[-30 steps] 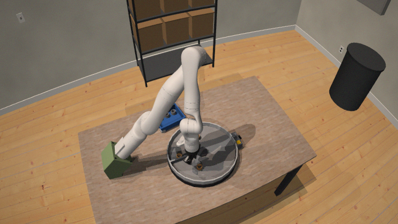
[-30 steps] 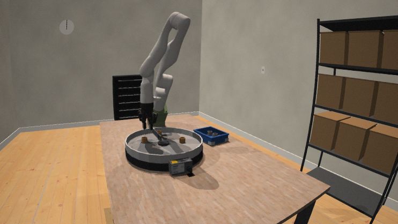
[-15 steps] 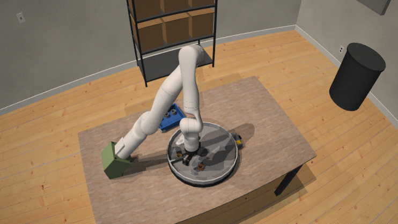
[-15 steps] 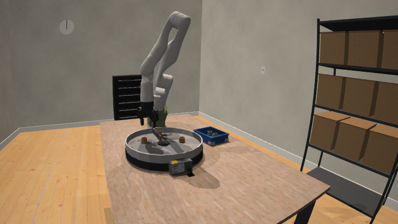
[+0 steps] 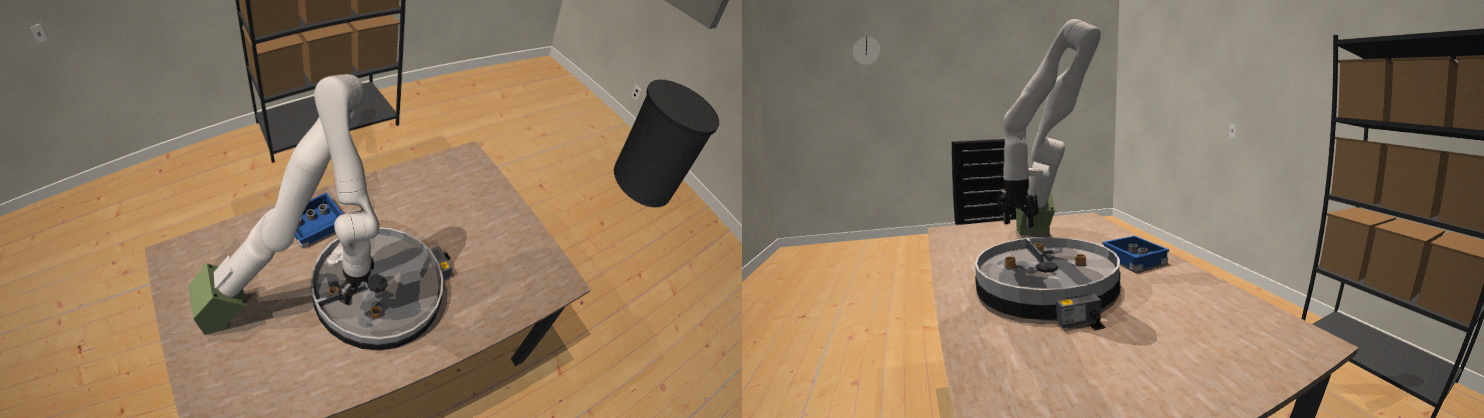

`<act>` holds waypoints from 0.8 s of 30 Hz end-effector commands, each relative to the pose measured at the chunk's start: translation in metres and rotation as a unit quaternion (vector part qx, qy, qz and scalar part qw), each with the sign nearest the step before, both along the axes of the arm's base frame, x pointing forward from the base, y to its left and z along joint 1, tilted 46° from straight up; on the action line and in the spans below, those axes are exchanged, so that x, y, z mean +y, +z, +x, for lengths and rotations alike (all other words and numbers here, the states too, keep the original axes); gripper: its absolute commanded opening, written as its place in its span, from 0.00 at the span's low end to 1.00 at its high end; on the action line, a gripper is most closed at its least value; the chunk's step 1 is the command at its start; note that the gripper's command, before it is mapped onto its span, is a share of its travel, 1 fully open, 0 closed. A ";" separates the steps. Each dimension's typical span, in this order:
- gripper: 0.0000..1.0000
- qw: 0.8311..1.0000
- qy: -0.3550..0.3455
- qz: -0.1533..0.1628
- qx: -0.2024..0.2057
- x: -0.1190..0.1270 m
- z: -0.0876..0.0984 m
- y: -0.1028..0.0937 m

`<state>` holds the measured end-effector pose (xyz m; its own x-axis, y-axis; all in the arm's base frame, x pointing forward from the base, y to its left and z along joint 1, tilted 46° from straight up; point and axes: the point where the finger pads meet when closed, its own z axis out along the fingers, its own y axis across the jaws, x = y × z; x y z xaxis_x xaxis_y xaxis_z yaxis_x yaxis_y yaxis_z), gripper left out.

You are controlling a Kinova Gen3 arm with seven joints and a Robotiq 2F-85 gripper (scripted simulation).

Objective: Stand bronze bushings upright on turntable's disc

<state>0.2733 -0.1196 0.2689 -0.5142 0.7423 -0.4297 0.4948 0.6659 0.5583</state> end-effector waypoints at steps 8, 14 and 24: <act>1.00 1.000 -0.006 -0.003 -0.008 -0.006 -0.019 0.025; 1.00 1.000 -0.006 -0.003 -0.008 -0.006 -0.026 0.032; 1.00 1.000 -0.006 -0.003 -0.008 -0.007 -0.029 0.034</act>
